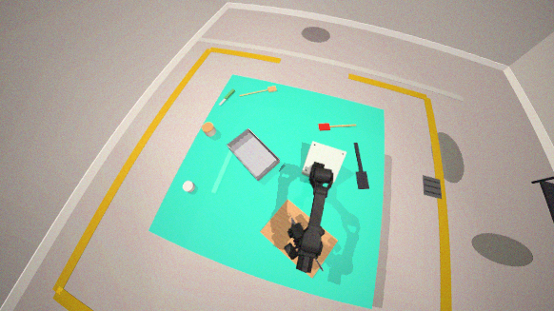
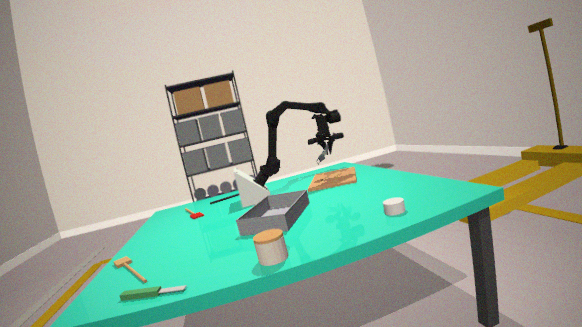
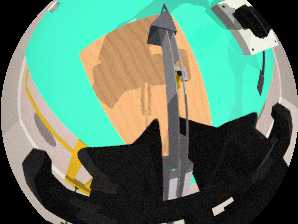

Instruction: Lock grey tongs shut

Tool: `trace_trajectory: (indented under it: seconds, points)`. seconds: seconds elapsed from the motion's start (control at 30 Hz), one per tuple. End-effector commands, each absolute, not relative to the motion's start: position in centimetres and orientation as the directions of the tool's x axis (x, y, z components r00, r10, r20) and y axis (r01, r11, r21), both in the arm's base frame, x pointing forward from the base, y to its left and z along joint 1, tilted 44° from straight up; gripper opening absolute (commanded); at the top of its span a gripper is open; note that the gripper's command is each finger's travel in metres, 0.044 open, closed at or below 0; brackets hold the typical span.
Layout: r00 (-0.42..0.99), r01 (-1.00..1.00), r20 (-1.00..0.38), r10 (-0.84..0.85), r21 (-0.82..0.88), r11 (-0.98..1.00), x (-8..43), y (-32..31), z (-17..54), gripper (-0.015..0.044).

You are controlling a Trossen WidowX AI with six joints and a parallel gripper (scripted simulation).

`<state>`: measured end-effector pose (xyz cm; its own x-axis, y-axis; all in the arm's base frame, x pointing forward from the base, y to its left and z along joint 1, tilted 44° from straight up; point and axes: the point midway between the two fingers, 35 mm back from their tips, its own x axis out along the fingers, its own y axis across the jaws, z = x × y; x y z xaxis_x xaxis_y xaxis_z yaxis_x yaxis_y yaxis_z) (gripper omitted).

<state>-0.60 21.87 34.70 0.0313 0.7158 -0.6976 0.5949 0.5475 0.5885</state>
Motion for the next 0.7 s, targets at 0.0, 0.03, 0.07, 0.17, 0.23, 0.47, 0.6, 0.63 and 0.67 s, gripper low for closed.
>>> trace_trajectory:
  seconds: [0.0,0.03,0.07,0.17,0.23,0.47,0.6,0.63,0.67]
  points:
    - [0.029,0.593,-0.698,0.716,0.588,0.55,-0.6,22.4,34.3,-0.015]
    - [0.029,0.593,-0.698,0.716,0.588,0.55,-0.6,22.5,34.1,-0.015]
    - [0.029,0.593,-0.698,0.716,0.588,0.55,-0.6,22.7,34.0,-0.015]
    - [0.029,0.593,-0.698,0.716,0.588,0.55,-0.6,23.0,33.7,-0.015]
    - [0.029,0.593,-0.698,0.716,0.588,0.55,-0.6,23.3,33.5,-0.015]
    - [0.029,0.593,-0.698,0.716,0.588,0.55,-0.6,24.2,32.7,-0.015]
    - [0.029,0.593,-0.698,0.716,0.588,0.55,-0.6,24.6,32.3,-0.015]
    - [0.029,0.593,-0.698,0.716,0.588,0.55,-0.6,24.8,32.2,-0.015]
    - [0.029,0.593,-0.698,0.716,0.588,0.55,-0.6,24.9,32.0,-0.015]
